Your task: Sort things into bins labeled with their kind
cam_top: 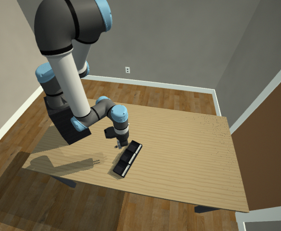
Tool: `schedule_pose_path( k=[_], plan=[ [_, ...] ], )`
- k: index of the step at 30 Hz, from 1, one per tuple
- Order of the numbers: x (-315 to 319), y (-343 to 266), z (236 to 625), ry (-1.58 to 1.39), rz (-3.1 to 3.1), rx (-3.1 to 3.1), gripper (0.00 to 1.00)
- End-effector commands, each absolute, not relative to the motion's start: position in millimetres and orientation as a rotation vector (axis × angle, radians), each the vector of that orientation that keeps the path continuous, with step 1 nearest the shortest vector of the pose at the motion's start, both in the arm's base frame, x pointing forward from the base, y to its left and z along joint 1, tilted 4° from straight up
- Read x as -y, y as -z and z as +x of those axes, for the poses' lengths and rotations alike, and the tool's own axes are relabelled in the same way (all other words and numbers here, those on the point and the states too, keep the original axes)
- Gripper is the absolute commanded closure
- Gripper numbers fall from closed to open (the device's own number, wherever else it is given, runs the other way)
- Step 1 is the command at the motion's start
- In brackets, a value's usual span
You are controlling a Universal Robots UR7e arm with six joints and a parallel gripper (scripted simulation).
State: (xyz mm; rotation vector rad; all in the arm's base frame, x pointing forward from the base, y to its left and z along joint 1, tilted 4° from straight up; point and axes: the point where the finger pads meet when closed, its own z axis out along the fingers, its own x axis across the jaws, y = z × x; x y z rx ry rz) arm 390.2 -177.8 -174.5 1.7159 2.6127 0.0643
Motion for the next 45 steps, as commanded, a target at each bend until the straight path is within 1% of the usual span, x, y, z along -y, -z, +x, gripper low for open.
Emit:
schedule_pose_path(
  k=[1,10,45],
  plan=[
    [222.7,200.8,402.8,-0.068,1.501,-2.731,0.69],
    [273.9,230.7,413.5,-0.054,1.261,-2.845,0.69],
    [273.4,231.6,412.0,-0.02,0.26,-3.087,0.69]
  ],
)
